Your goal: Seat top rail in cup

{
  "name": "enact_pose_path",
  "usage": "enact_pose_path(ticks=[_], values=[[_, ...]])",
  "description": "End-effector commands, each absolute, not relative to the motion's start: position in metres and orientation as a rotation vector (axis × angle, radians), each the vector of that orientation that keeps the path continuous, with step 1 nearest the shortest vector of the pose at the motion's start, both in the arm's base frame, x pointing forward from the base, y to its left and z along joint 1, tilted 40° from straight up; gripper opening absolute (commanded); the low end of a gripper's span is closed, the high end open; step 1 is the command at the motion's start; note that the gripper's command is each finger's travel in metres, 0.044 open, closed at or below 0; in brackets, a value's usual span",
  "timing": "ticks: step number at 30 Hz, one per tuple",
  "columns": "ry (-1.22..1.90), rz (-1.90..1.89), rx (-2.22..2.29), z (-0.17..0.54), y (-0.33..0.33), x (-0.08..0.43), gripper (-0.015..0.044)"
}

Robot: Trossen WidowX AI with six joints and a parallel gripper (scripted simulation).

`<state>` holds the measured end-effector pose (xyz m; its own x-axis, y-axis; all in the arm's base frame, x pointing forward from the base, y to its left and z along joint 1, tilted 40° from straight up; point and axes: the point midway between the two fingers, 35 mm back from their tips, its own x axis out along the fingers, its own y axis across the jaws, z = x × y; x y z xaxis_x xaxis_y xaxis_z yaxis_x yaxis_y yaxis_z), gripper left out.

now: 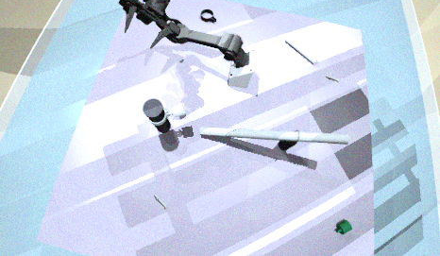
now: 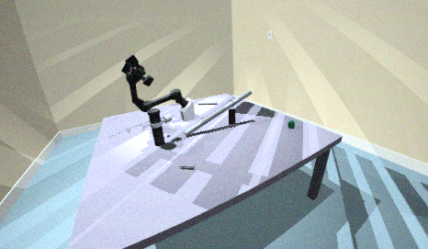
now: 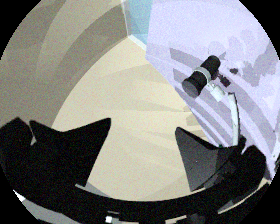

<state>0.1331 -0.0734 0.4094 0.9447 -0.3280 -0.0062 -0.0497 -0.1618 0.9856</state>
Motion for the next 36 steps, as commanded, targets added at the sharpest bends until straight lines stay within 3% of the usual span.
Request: enact_pose_path(ticks=[1, 14, 28, 36], values=[[-0.282, -0.253, 1.708, 0.409, -0.071, 0.134, 0.0426], [0.156, -0.474, 0.550, 0.335, 0.054, 0.223, 0.0440], [0.913, -0.498, -0.504, 0.158, 0.072, 0.290, 0.0440], [0.957, -0.490, -0.547, 0.149, 0.070, 0.291, 0.0440]])
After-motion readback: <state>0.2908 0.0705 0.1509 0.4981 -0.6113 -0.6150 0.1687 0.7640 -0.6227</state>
